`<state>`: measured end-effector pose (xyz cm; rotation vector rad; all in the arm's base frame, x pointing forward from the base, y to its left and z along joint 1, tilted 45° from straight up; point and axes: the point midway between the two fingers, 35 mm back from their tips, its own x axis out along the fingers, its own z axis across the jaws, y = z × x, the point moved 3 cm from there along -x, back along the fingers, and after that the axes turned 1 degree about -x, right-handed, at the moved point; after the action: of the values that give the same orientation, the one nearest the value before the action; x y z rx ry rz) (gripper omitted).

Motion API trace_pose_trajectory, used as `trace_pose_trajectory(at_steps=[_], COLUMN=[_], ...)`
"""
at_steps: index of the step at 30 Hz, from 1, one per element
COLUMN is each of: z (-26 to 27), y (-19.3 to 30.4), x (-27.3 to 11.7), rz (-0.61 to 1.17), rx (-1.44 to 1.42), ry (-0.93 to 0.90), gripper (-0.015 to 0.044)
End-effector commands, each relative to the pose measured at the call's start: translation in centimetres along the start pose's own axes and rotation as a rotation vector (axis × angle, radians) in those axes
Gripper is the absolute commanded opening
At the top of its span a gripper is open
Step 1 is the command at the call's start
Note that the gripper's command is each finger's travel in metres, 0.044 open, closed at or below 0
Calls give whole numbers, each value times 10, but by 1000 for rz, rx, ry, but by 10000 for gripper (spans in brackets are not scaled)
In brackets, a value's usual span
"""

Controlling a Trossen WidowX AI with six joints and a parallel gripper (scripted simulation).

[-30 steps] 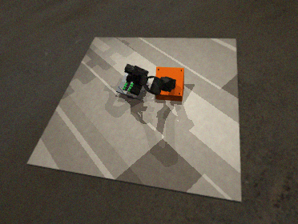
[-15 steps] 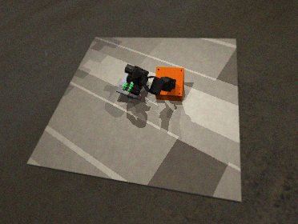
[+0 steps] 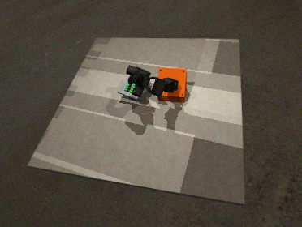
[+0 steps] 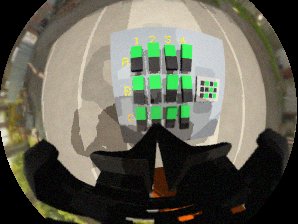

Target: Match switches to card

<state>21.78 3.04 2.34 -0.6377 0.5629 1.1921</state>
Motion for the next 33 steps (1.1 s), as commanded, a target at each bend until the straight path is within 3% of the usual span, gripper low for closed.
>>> trace_pose_trajectory(at_steps=[1, 26, 33], z=[0, 0, -2], y=[0, 0, -4], x=[1, 4, -54], rz=[1, 1, 25], rx=[3, 3, 3], ry=[2, 2, 8], gripper=[0, 0, 0])
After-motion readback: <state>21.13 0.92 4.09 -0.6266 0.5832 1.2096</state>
